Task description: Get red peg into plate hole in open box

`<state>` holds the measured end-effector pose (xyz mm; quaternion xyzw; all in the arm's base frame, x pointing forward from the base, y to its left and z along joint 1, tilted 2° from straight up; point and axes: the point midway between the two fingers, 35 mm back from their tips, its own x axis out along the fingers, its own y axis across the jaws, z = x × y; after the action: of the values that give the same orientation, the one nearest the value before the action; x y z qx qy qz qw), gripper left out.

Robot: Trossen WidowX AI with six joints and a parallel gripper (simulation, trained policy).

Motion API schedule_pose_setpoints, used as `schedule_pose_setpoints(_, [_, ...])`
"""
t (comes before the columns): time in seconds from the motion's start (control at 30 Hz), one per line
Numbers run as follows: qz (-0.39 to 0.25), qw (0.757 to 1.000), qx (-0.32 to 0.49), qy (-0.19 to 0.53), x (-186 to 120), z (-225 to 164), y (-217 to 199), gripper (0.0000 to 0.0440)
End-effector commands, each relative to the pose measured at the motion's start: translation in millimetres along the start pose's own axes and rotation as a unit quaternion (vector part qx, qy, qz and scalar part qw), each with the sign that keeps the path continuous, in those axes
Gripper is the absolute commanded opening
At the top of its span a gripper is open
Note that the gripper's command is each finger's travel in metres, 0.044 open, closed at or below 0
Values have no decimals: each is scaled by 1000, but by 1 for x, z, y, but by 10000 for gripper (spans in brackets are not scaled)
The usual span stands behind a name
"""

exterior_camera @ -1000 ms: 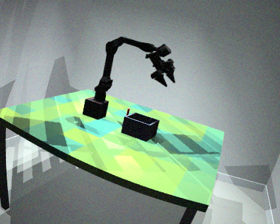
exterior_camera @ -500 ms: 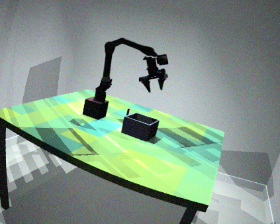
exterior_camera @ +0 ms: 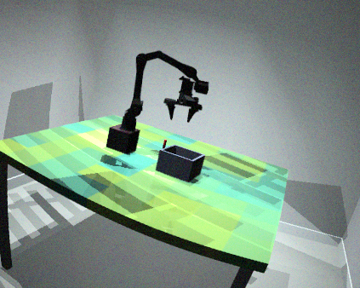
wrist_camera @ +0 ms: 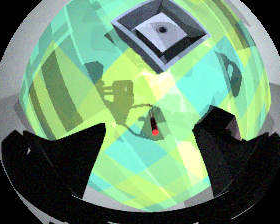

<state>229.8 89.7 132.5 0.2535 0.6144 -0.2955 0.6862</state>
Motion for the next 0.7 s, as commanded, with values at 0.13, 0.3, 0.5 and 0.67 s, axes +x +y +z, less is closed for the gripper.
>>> schedule_pose_setpoints(0.13, [-80,996,41,17,27,-28,-20,440])
schedule_pose_setpoints(0.3, [-110,992,64,20,45,-37,-25,435])
schedule_pose_setpoints(0.5, [-132,987,87,20,71,-43,-26,427])
schedule_pose_setpoints(0.67, [-136,985,101,17,93,-48,-26,420])
